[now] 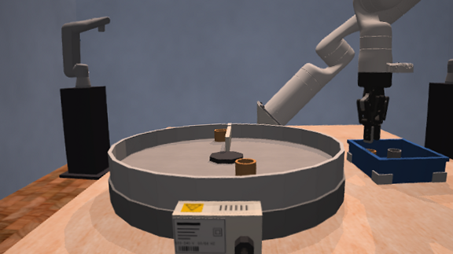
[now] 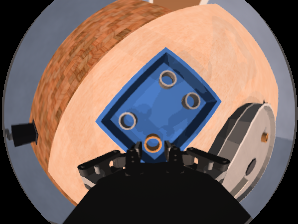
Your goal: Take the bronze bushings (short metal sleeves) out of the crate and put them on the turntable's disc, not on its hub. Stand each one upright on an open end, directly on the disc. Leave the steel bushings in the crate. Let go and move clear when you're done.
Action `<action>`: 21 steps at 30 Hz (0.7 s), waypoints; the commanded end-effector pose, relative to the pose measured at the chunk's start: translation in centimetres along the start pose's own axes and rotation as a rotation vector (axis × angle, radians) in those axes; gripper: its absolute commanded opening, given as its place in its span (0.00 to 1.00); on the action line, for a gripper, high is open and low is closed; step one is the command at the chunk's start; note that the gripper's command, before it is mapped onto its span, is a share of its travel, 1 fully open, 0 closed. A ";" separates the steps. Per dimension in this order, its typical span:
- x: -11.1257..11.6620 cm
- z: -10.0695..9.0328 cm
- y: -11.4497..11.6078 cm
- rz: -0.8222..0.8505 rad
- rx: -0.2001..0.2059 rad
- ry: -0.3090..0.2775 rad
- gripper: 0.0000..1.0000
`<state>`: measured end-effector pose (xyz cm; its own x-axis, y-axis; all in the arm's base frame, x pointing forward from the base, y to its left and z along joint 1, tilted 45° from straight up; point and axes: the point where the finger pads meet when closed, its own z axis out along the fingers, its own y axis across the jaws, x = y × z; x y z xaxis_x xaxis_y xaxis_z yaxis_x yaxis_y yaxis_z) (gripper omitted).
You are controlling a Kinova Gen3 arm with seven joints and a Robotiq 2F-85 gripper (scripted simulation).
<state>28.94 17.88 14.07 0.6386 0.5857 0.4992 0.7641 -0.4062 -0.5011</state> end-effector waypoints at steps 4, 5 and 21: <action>0.0 0.0 0.0 0.000 -0.001 0.001 0.39; 0.0 0.0 0.0 0.000 -0.001 0.001 0.39; 0.0 0.4 0.0 0.000 -0.001 0.001 0.39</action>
<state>29.03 18.06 13.92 0.6381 0.5842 0.5016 0.7650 -0.4077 -0.4985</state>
